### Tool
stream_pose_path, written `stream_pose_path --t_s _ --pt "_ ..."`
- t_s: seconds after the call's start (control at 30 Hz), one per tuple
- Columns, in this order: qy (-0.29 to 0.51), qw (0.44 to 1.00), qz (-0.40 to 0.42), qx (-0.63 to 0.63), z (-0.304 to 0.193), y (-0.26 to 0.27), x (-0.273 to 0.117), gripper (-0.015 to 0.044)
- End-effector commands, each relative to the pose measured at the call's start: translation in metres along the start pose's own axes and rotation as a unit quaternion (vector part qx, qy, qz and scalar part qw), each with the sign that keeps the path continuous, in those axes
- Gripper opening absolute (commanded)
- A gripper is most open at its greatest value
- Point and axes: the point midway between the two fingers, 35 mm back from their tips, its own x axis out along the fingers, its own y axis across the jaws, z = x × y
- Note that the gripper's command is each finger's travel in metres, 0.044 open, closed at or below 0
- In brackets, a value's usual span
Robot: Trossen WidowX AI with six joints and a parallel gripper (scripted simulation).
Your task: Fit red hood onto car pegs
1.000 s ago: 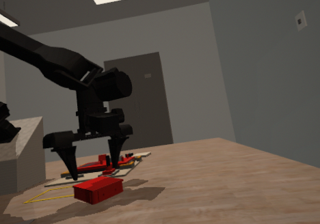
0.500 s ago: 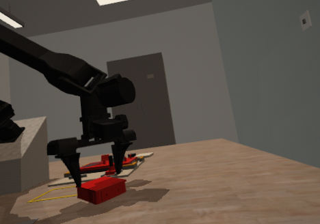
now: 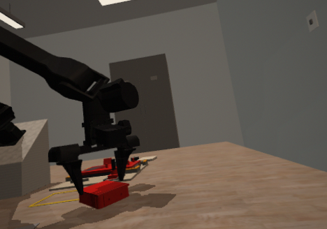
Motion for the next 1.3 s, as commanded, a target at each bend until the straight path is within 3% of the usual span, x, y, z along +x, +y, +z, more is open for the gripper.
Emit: stream_pose_path --t_s 0.0,0.83,0.97,1.27 --pt "0.002 1.000 0.002 -0.001 -0.001 0.000 0.003 0.0440" --pt "0.002 1.000 0.002 -0.001 -0.001 0.000 0.016 0.0440" --pt "0.000 1.000 0.000 0.000 0.000 0.000 0.013 0.0335" --pt "0.000 1.000 0.000 0.000 0.000 0.000 0.013 0.0275"
